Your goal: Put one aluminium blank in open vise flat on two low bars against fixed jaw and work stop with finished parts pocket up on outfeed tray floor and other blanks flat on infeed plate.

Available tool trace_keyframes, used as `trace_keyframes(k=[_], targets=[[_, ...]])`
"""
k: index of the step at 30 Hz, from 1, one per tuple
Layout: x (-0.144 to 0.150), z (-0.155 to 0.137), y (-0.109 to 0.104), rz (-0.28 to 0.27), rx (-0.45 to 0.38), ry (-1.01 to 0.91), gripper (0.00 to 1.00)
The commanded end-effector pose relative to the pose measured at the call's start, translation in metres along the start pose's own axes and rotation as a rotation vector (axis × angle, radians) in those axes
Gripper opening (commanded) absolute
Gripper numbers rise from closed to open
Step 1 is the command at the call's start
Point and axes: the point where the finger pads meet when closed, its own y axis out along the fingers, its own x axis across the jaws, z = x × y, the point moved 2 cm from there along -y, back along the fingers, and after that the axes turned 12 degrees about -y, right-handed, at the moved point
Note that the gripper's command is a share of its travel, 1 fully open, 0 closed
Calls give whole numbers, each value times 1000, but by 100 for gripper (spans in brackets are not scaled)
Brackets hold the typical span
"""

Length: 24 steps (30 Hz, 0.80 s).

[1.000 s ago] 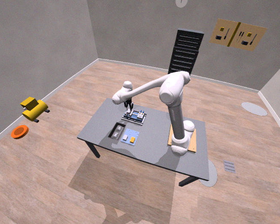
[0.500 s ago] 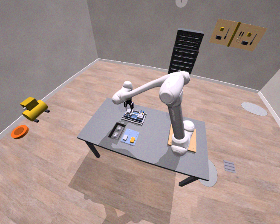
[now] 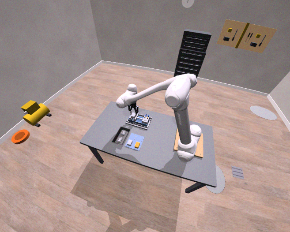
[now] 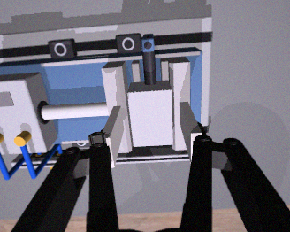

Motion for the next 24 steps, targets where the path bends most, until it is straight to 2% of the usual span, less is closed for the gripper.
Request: trace_keyframes(k=[1,16,24], targets=[[0,0,0,0,0,0,40],[0,0,-1,0,0,0,40],[0,0,-12,0,0,0,40]])
